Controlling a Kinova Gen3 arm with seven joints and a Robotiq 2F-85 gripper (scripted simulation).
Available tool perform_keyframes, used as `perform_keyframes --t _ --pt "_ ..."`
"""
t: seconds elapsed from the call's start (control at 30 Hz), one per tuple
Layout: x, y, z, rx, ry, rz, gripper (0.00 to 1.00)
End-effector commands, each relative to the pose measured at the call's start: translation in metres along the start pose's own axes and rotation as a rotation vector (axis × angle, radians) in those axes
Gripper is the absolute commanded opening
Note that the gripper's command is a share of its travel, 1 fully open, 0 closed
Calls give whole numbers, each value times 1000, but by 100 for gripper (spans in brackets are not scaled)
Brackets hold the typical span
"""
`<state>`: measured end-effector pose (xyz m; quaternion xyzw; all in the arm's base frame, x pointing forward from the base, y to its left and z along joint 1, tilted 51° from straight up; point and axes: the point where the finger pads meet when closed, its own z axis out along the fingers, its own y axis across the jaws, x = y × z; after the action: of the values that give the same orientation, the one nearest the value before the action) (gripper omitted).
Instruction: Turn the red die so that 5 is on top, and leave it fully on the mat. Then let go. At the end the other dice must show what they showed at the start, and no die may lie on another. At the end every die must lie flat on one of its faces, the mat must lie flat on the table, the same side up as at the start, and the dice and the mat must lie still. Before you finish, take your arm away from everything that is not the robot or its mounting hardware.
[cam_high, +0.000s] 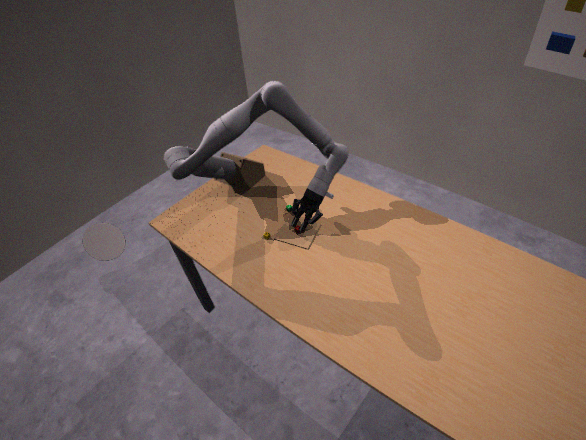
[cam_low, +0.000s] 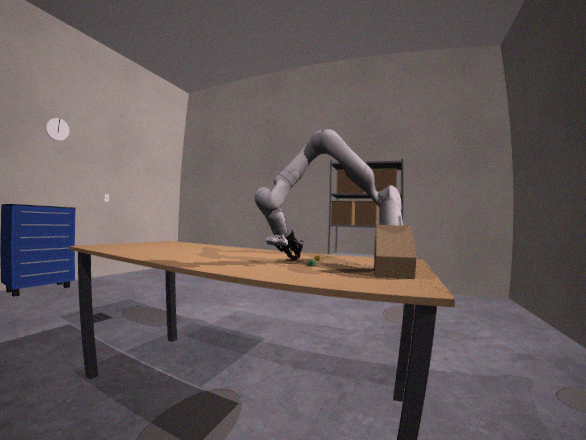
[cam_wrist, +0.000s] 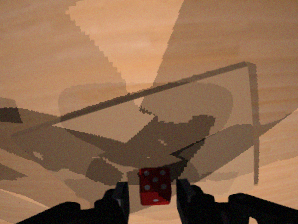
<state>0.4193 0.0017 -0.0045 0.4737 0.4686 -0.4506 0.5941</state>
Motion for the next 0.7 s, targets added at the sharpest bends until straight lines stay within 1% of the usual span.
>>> perform_keyframes --t 0.0,0.27,0.3,0.67 --pt "5 2 0 -3 11 7 35" --pt "5 2 0 -3 11 7 35" --pt "5 2 0 -3 11 7 15" --pt "5 2 0 -3 11 7 15"
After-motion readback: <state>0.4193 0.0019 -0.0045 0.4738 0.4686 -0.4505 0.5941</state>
